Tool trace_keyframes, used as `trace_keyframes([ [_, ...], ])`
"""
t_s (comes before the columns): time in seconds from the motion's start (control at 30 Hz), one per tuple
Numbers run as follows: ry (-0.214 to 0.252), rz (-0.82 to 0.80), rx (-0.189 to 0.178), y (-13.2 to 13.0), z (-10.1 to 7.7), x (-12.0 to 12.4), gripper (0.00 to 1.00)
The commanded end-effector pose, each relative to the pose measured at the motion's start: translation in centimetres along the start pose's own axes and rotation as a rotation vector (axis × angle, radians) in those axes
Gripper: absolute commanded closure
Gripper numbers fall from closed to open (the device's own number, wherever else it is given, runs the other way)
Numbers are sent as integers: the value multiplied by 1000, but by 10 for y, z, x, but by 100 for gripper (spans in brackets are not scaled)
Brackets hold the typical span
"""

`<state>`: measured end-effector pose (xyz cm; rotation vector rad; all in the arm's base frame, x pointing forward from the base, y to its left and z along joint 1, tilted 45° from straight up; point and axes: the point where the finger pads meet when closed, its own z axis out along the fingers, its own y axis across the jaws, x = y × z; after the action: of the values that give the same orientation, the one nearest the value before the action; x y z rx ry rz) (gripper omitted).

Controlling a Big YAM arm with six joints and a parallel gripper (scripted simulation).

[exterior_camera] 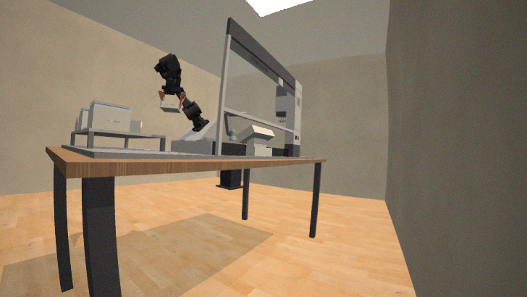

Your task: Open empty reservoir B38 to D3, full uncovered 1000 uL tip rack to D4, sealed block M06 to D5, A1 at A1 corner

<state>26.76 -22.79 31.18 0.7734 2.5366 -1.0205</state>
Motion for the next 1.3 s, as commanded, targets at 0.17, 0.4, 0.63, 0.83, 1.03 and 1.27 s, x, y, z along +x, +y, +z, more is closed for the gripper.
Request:
trace_keyframes([
  [0.17, -58, -122, -5, -11, -23, -19, 100],
  [0.4, -58, -263, -2, -11, -23, -19, 100],
  [0.63, -58, -383, 2, -11, -23, -19, 100],
  [0.83, -58, -483, 4, -11, -23, -19, 100],
  [1.03, -58, -603, 8, -11, -23, -19, 100],
  [1.27, -58, -703, 11, -11, -23, -19, 100],
])
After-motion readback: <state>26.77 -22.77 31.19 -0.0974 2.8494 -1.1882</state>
